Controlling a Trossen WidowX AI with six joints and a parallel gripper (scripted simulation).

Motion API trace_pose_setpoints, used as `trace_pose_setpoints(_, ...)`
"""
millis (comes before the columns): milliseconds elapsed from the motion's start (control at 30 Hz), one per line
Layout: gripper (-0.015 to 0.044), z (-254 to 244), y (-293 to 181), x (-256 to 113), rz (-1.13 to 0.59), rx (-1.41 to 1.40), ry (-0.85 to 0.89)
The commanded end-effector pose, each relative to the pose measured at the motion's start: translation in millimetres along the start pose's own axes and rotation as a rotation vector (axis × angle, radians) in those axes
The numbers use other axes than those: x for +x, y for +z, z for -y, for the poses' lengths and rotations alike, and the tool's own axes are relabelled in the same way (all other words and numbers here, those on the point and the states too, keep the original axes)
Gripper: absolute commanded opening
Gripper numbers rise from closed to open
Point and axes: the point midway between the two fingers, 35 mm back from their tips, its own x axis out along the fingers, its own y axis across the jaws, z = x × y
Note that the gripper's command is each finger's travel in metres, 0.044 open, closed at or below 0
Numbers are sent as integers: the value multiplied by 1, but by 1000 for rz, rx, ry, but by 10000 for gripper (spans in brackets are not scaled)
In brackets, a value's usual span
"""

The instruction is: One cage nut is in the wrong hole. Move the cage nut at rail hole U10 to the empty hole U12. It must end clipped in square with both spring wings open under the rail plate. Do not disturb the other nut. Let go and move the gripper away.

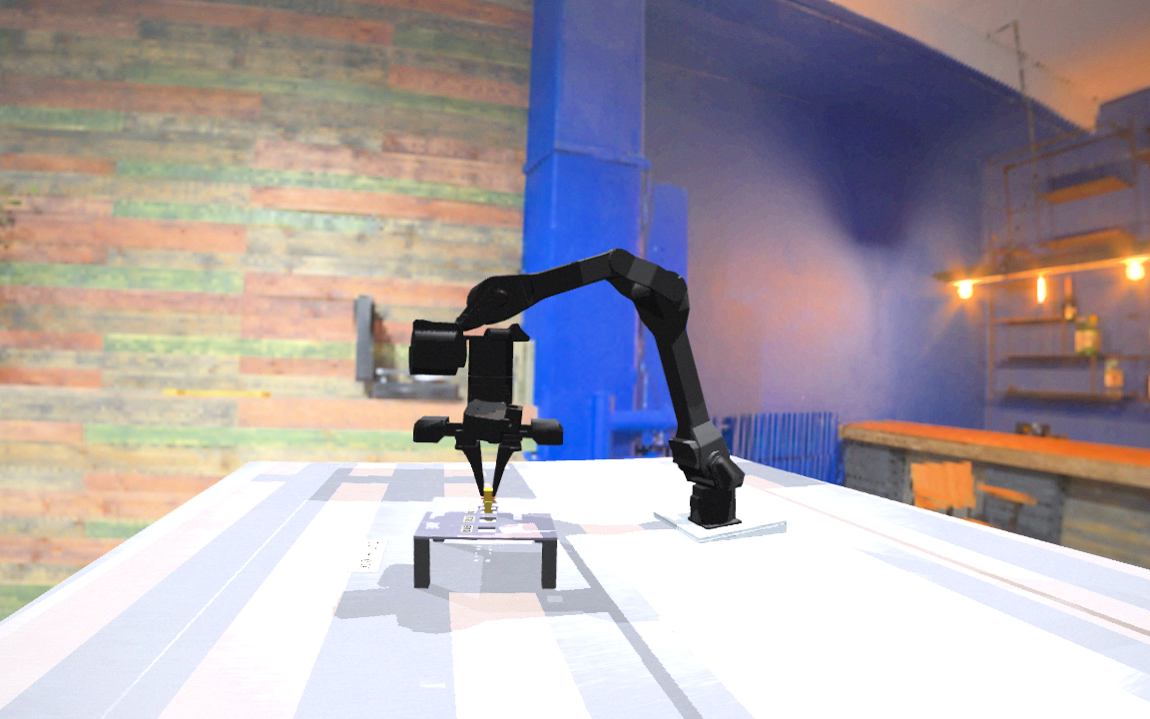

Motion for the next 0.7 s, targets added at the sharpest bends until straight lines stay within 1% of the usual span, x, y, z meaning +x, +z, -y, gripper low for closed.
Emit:
trace_pose_setpoints(0, 31, 1, 1, -1, 3, -5, -1)
trace_pose_setpoints(667, 31, 1, 1, 0, 3, -6, -7)
